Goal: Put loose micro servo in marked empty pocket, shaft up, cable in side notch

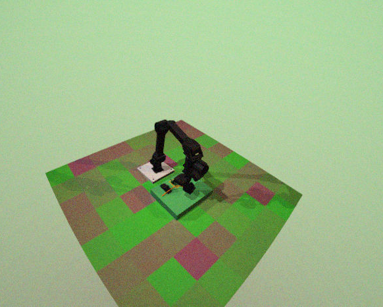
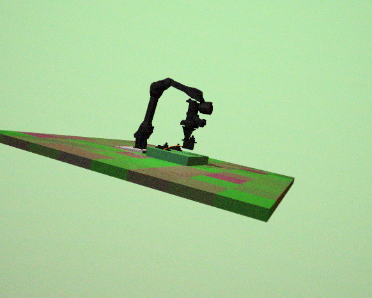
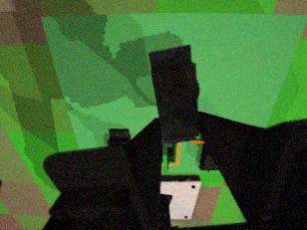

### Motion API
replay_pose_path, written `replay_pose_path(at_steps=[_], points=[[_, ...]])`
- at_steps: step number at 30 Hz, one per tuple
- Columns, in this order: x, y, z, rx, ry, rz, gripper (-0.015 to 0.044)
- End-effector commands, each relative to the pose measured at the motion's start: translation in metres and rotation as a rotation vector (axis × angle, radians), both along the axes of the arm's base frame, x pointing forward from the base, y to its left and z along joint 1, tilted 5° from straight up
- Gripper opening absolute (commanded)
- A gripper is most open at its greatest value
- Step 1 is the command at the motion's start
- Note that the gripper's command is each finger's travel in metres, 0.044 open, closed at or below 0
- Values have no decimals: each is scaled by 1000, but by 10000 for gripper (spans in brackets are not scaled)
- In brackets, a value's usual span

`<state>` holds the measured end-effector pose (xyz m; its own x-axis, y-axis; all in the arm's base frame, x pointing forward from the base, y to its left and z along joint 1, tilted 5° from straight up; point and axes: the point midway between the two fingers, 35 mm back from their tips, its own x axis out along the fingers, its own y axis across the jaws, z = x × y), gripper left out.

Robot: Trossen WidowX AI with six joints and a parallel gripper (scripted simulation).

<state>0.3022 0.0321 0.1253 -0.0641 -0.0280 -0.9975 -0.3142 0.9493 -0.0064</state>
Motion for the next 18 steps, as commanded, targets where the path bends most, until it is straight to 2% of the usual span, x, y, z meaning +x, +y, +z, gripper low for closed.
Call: replay_pose_path(at_steps=[1, 10, 18], points=[[0, 1, 2, -3, -14, -123, 0], [-3, 0, 3, -6, -15, -174, 0], [-31, -4, 4, -6, -12, -174, 0]])
